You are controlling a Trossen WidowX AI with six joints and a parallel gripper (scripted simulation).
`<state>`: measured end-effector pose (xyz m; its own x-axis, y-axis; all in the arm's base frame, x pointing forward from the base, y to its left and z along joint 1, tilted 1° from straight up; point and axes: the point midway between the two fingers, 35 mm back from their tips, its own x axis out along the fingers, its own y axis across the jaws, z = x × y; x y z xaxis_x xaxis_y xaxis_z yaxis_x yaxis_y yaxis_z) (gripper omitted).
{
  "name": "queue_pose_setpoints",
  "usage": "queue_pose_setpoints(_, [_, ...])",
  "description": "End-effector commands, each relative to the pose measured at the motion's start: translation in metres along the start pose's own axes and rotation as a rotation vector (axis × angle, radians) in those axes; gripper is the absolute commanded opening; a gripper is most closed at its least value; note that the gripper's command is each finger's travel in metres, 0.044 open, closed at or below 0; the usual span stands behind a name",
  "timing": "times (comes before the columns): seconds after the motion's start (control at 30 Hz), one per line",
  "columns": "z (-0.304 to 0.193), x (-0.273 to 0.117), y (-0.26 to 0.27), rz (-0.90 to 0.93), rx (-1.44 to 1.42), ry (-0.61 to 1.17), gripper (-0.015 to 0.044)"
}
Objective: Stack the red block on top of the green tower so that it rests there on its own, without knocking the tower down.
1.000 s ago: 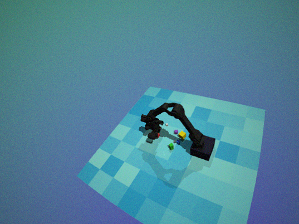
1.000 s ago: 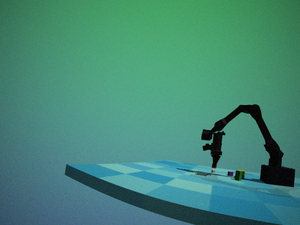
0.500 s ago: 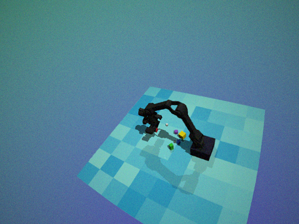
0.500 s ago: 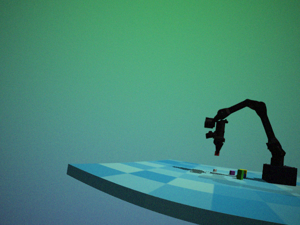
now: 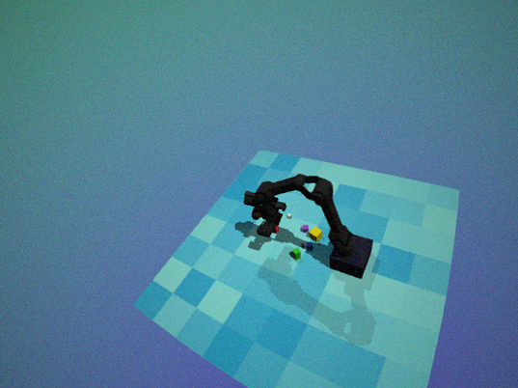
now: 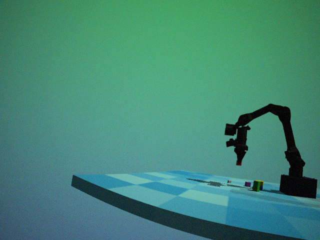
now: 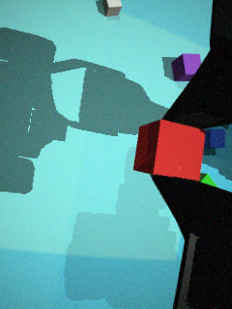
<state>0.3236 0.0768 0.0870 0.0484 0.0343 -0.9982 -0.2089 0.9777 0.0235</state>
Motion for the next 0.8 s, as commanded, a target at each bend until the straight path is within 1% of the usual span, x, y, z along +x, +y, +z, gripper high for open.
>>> queue_pose_setpoints(0.0, [-0.015,0.001,0.006,-0.003,0.001,0.007,0.0])
queue_pose_setpoints(0.77, [-0.108,0.01,0.027,-0.001,0.002,0.016,0.0])
